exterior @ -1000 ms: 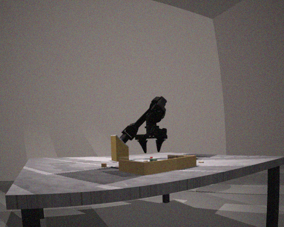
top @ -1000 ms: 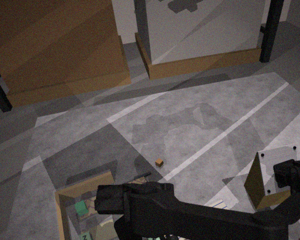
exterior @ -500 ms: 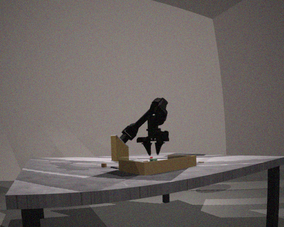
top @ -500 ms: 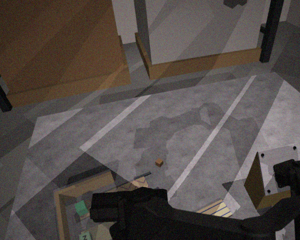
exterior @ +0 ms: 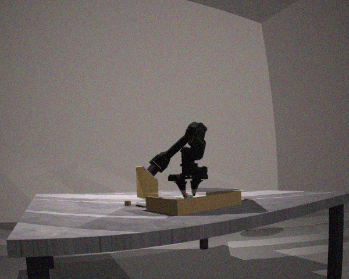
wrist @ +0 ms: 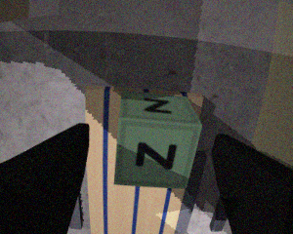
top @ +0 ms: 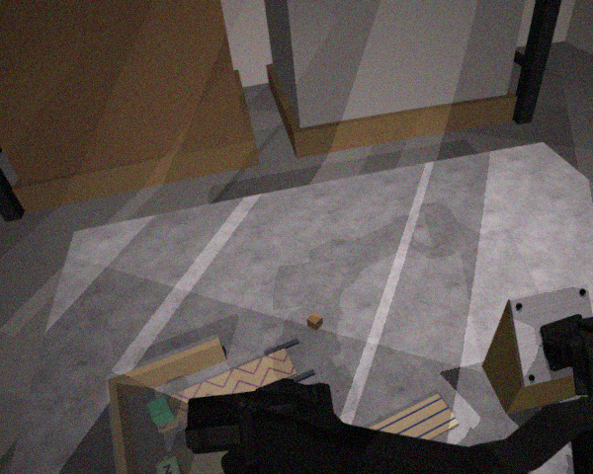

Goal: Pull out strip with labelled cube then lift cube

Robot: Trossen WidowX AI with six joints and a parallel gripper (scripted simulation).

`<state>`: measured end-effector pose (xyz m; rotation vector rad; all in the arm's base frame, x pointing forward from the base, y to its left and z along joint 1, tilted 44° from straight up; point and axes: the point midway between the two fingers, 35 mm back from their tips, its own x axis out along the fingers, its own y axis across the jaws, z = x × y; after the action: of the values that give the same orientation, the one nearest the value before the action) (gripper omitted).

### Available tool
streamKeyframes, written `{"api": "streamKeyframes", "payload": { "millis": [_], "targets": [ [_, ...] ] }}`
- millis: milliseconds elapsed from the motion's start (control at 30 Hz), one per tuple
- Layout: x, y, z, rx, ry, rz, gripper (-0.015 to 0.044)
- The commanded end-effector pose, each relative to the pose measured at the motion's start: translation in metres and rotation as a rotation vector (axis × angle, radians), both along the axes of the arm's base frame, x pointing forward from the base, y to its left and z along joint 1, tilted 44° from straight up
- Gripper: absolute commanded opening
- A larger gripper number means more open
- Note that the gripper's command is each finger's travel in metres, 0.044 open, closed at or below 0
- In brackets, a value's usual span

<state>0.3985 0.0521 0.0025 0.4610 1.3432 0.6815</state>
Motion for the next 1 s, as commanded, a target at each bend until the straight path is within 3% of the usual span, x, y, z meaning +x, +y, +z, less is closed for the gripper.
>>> {"api": "streamKeyframes", "payload": {
  "millis": [0, 400, 533, 767, 900, 967],
  "targets": [
    [-0.002, 0.005, -0.008, 0.005, 0.014, -0.004, 0.025],
    [-0.002, 0.012, -0.015, 0.006, 0.014, -0.004, 0.025],
    [-0.001, 0.011, -0.012, 0.003, 0.006, 0.0, 0.0145],
    [-0.001, 0.011, -0.012, 0.003, 0.006, 0.0, 0.0098],
    [-0.004, 0.009, -0.011, 0.002, 0.006, 0.0, 0.0],
    [-0.013, 0.003, -0.007, 0.002, 0.008, -0.001, 0.0]
  ]
}}
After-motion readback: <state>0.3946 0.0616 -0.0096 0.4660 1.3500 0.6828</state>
